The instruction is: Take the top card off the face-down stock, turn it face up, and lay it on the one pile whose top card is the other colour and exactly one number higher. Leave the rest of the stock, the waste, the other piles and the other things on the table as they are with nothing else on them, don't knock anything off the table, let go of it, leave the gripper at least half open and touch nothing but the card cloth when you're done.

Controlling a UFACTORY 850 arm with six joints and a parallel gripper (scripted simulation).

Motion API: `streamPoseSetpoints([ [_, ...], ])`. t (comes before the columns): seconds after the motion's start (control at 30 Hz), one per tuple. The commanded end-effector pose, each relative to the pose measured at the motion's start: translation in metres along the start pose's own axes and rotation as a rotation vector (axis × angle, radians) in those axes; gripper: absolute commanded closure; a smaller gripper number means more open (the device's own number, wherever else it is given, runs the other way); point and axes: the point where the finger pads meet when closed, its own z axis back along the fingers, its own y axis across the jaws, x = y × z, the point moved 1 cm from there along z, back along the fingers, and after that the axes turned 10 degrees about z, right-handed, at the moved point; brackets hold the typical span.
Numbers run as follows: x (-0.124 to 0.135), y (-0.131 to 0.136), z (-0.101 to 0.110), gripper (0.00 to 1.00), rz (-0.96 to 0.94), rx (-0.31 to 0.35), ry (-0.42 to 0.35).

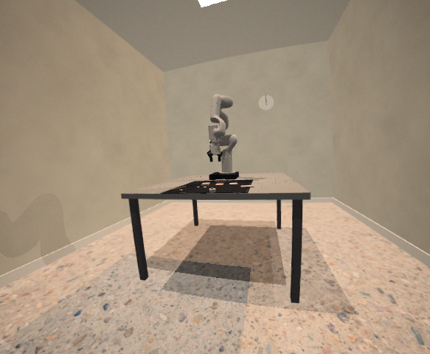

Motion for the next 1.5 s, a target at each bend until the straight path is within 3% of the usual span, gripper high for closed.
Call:
streamPoseSetpoints([
  [0.0,0.0,-0.001,0.001,0.0,0.0,-0.002,-0.001],
  [0.13,0.0,0.0,-0.002,0.0,0.026,0.0,0.001],
  [0.53,-0.009,0.013,-0.052,0.0,0.47,0.028,0.028],
  [0.63,-0.009,0.013,-0.052,0.0,0.472,0.028,0.028],
  [0.97,-0.019,0.028,-0.091,0.0,0.834,0.06,0.04],
  [1.47,-0.019,0.029,-0.094,0.0,0.861,0.062,0.041],
])
